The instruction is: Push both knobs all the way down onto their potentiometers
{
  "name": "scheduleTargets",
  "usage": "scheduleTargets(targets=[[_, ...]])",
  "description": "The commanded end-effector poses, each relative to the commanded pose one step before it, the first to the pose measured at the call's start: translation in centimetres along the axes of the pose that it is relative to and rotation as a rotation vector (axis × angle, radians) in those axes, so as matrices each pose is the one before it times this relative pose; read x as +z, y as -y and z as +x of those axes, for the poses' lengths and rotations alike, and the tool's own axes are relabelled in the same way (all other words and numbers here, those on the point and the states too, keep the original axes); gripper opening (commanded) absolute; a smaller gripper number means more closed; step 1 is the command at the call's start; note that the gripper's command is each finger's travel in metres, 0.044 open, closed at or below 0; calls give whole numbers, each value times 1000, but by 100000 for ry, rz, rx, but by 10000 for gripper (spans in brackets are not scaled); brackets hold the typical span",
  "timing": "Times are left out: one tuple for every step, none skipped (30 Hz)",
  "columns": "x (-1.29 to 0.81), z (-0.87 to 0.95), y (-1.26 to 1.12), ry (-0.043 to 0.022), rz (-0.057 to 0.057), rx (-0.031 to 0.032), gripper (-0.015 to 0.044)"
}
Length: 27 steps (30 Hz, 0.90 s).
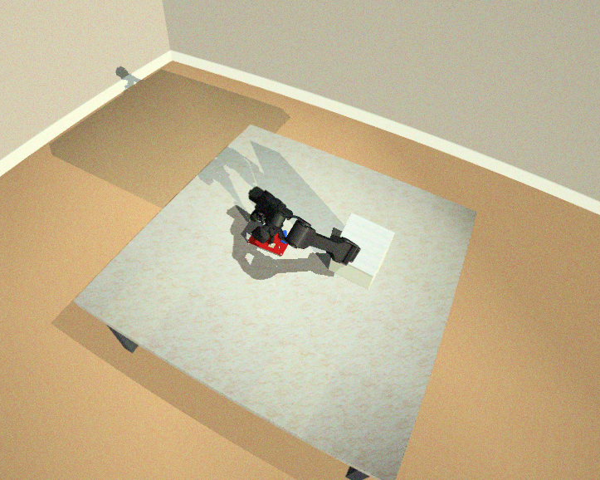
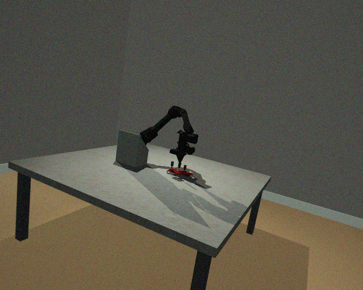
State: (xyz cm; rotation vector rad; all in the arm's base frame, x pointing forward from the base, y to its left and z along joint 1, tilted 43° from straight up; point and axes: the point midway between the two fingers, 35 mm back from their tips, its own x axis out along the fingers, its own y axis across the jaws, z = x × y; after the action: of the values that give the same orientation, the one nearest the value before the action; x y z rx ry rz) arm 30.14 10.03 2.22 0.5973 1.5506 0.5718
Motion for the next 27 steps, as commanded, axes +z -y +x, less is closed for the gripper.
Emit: scheduleTargets(targets=[[61,1449,-244,-2070,-1867,220,0],[0,27,0,0,0,1,0],[0,46,0,0,0,1,0],[0,69,0,0,0,2,0],[0,74,0,0,0,3,0],[0,85,0,0,0,3,0],[0,95,-1,-1,0,4,0],[-1,68,-1,0,0,3,0],[0,23,0,0,0,1,0],[0,0,0,0,0,0,0],[0,0,0,0,0,0,0],[0,0,0,0,0,0,0],[0,0,0,0,0,0,0],[0,0,0,0,0,0,0],[0,0,0,0,0,0,0],[0,0,0,0,0,0,0],[0,26,0,0,0,1,0],[0,42,0,0,0,1,0],[0,62,0,0,0,2,0],[0,88,0,0,0,3,0],[0,80,-1,0,0,3,0],[0,28,0,0,0,1,0],[0,0,0,0,0,0,0],[0,0,0,0,0,0,0],[0,0,0,0,0,0,0],[0,0,0,0,0,0,0],[0,0,0,0,0,0,0]])
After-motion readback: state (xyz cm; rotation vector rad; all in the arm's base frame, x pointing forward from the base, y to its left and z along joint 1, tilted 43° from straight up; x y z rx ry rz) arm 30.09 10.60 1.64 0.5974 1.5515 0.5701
